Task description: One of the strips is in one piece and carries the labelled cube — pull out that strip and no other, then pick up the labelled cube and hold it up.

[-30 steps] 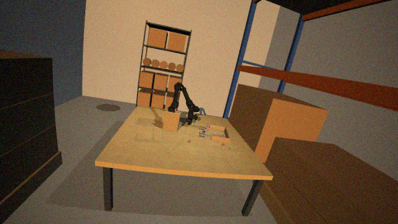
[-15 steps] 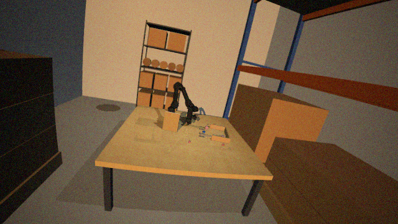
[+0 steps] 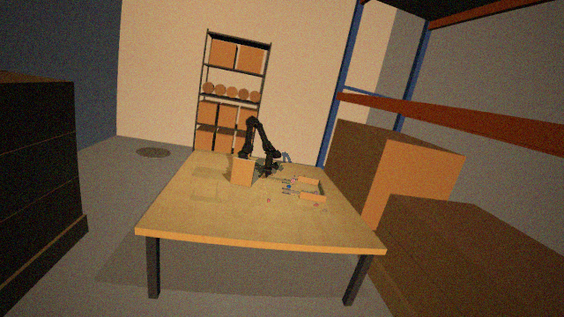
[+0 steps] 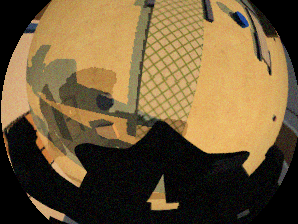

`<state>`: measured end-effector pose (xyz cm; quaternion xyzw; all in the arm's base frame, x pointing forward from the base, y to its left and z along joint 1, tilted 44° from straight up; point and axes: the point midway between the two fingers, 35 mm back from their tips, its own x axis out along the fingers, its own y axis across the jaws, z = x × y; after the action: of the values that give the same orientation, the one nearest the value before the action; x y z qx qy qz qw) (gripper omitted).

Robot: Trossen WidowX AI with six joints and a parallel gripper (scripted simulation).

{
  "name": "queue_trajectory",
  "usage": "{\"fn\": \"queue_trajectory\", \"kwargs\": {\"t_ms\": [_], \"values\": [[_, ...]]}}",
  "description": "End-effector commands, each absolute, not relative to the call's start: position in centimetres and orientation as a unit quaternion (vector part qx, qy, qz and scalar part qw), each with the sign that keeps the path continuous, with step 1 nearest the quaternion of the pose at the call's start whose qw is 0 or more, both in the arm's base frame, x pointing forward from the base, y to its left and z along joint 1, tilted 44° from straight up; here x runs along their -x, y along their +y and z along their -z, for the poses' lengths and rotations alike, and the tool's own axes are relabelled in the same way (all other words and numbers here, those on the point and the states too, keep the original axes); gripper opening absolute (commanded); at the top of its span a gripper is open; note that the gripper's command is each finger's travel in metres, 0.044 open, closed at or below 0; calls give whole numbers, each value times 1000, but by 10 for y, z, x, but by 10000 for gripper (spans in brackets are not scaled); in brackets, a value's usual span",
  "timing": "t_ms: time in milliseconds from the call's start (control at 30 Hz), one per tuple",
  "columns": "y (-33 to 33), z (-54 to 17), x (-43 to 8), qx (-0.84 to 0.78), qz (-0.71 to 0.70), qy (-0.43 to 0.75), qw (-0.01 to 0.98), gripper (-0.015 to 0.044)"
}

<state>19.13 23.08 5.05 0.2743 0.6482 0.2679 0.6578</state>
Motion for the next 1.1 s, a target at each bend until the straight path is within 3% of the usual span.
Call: {"fn": "queue_trajectory", "kwargs": {"t_ms": [0, 433, 967, 1067], "values": [[232, -47, -182, -269, -270, 658, 649, 0], [201, -80, -193, -268, -270, 658, 650, 0], [198, -86, -262, -259, -279, 653, 655, 420], [197, -88, -275, -259, -279, 652, 656, 440]]}}
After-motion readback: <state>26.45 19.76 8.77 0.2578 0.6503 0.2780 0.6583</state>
